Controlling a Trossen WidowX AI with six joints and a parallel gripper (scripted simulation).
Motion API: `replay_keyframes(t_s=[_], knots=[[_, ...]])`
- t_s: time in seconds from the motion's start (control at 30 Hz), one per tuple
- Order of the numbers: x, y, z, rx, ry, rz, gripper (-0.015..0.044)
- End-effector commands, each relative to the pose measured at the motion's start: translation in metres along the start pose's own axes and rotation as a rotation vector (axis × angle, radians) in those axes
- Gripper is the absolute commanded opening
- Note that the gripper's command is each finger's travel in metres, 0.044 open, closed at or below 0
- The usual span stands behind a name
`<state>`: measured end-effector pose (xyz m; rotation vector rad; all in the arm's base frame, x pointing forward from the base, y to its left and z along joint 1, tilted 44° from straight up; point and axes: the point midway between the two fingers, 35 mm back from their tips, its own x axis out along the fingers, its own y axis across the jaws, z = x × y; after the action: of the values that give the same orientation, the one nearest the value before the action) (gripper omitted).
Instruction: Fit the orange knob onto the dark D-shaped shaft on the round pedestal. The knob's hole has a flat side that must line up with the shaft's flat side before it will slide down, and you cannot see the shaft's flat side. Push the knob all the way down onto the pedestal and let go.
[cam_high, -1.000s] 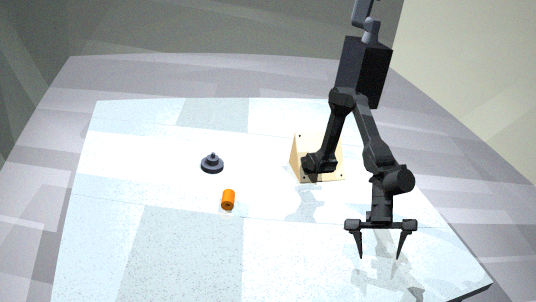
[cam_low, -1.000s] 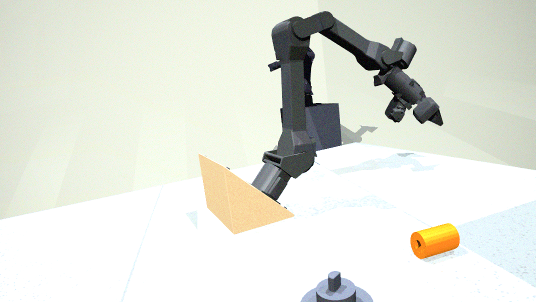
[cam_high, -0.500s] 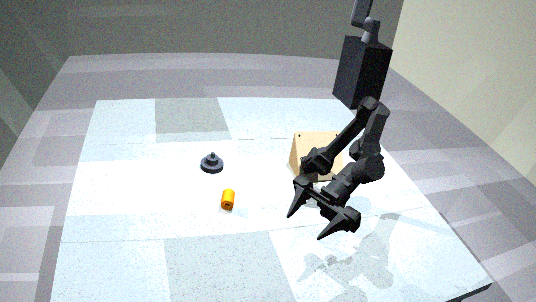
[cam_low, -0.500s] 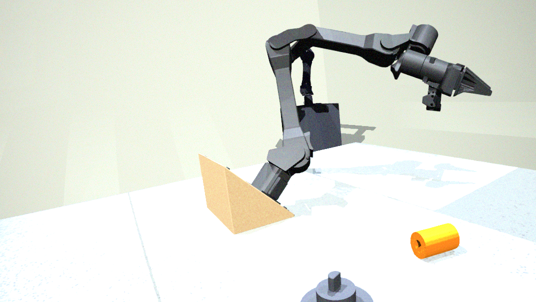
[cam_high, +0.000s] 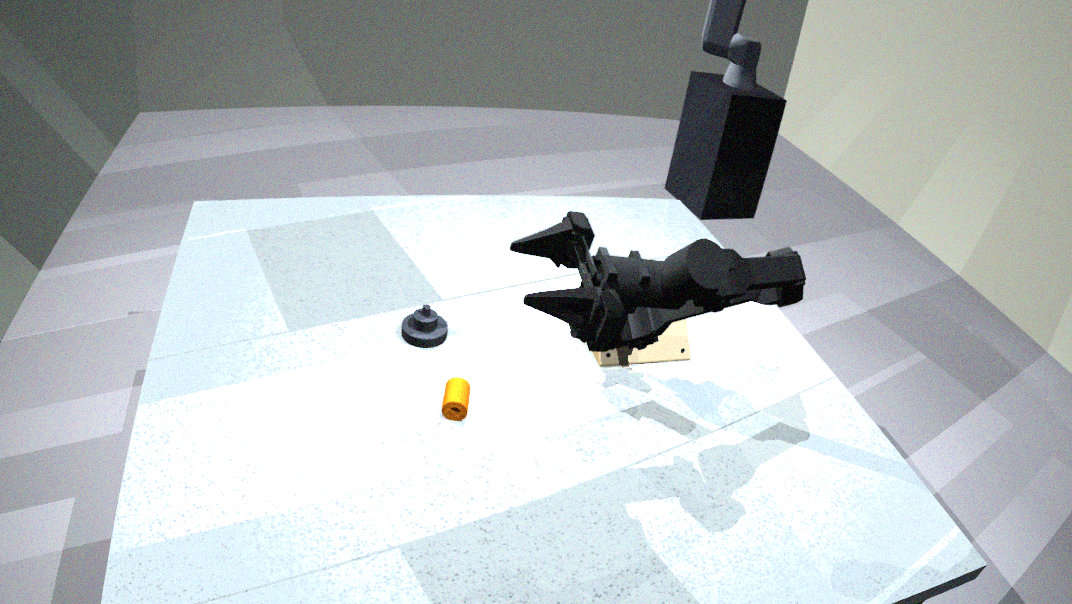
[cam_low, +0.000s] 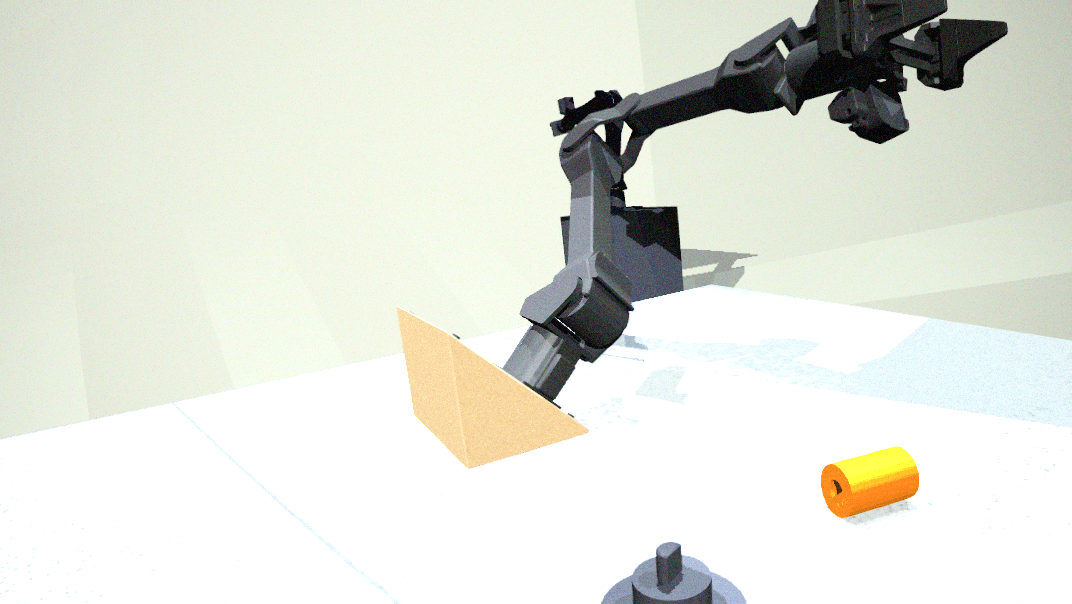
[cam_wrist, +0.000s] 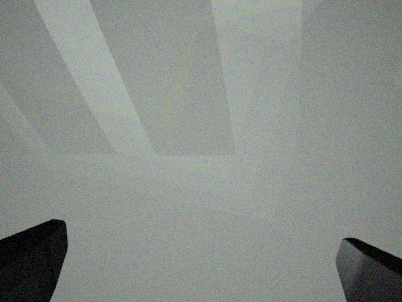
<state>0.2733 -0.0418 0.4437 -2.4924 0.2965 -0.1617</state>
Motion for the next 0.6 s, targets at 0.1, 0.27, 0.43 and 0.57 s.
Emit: replay_keyframes(t_s=[0.1,0.27,0.43,0.57], knots=[[-0.001,0.082,-0.056,-0.063,0.197,0.304,0.0440],[-0.007,0.099,-0.067,-0.074,0.237,0.367,0.0440],[0.005,0.106,-0.054,-0.049,0.172,0.371,0.0440],[0.045,0.135,0.011,0.096,-0.124,0.404,0.0440]])
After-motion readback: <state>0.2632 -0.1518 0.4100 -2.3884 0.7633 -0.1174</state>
